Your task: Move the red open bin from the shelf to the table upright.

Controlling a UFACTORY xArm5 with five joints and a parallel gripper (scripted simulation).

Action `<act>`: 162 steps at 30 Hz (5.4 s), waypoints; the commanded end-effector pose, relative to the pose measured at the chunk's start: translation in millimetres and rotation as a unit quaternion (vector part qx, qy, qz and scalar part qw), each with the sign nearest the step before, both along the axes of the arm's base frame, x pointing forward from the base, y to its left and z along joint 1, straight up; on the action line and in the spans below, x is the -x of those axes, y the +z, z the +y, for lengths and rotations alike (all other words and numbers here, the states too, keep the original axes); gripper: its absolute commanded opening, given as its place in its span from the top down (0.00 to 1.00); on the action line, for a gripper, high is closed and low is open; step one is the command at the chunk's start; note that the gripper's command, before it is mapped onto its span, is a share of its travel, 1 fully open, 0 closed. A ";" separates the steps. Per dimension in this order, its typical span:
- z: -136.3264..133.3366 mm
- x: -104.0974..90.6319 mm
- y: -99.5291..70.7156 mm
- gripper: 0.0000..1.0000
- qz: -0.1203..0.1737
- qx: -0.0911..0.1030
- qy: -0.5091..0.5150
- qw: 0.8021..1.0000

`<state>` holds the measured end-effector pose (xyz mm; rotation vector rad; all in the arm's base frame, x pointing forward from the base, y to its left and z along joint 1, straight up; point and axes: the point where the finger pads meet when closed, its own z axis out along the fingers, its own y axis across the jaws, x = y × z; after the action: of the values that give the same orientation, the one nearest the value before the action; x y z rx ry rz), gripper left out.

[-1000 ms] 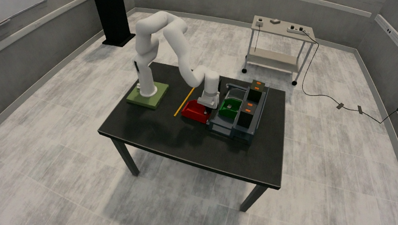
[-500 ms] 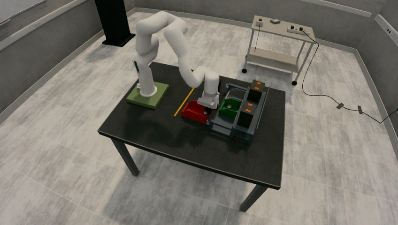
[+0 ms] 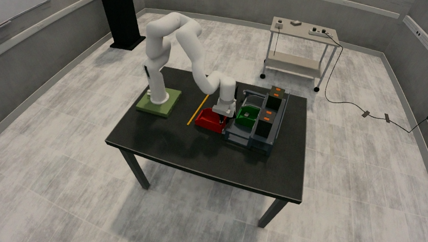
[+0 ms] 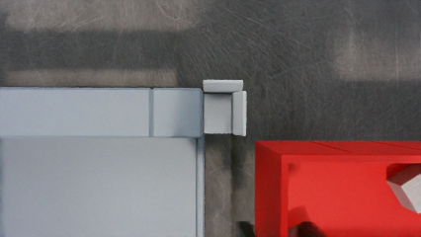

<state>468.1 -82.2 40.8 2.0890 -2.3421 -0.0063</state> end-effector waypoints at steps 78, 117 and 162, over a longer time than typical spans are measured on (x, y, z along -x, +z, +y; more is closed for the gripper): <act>-0.1 -1.0 32.7 0.66 -0.001 0.001 0.000 1.000; -0.2 -1.1 60.9 0.66 -0.001 0.001 0.000 1.000; -0.2 -1.1 60.9 0.66 -0.001 0.001 0.000 1.000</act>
<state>467.8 -82.1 100.1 2.0880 -2.3410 -0.0092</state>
